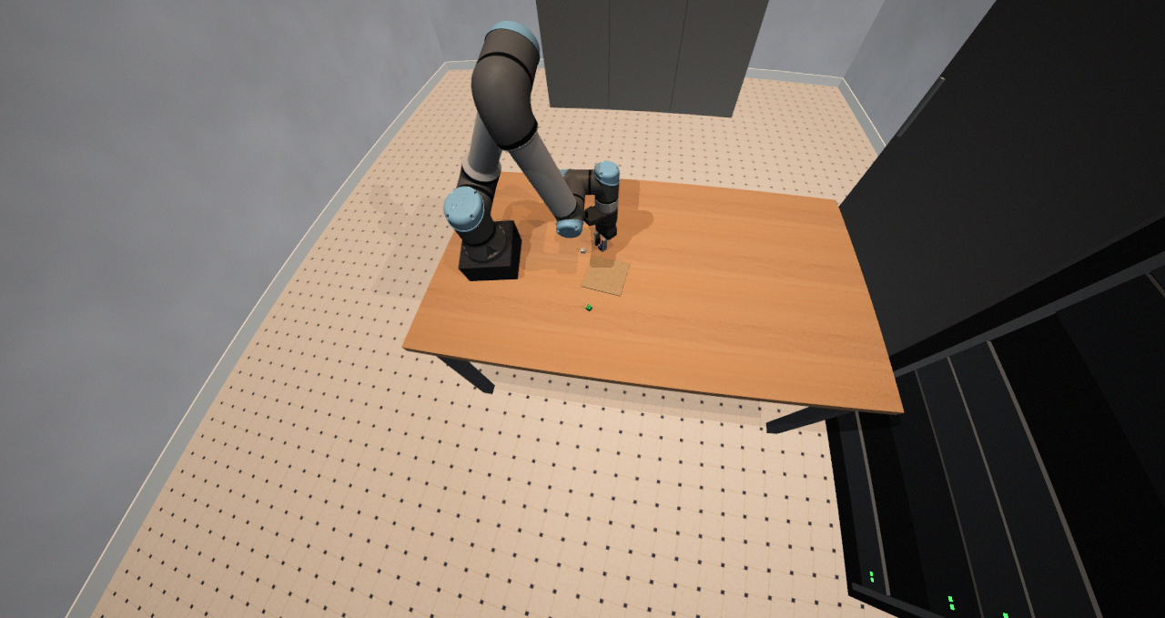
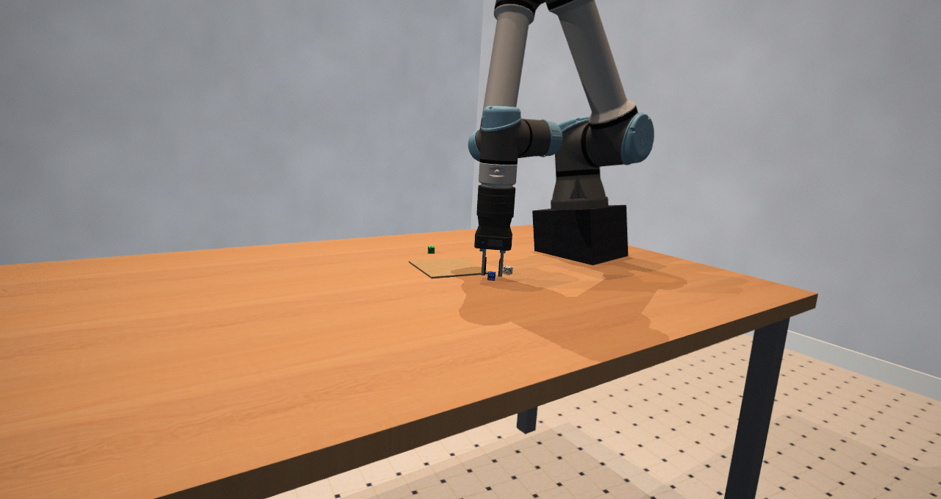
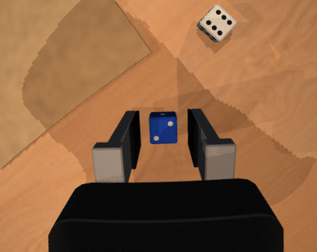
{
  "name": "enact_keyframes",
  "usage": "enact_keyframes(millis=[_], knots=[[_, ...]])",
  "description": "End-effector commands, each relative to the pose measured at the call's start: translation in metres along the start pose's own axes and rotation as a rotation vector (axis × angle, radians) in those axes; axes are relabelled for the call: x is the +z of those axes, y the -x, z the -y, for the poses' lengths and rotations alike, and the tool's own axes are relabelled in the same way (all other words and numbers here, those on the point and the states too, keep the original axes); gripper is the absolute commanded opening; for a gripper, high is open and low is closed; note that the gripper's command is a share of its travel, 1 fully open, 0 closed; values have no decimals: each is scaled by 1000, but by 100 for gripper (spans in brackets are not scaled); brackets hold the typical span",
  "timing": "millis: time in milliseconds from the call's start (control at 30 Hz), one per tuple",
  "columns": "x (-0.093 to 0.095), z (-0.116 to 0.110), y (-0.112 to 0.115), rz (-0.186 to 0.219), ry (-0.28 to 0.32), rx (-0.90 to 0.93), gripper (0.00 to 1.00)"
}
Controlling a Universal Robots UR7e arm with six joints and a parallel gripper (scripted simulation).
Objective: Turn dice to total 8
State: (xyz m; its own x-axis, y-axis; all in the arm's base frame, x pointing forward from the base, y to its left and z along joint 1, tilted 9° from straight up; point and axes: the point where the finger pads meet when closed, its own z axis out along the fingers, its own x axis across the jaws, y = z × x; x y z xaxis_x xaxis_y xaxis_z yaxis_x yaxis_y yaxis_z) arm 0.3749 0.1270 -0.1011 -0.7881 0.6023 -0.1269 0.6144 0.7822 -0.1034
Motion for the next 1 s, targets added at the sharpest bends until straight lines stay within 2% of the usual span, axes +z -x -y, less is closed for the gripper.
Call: enact_keyframes(millis=[0, 967], knots=[[4, 0, 0, 1, 1, 0, 64], [8, 0, 0, 1, 1, 0, 64]])
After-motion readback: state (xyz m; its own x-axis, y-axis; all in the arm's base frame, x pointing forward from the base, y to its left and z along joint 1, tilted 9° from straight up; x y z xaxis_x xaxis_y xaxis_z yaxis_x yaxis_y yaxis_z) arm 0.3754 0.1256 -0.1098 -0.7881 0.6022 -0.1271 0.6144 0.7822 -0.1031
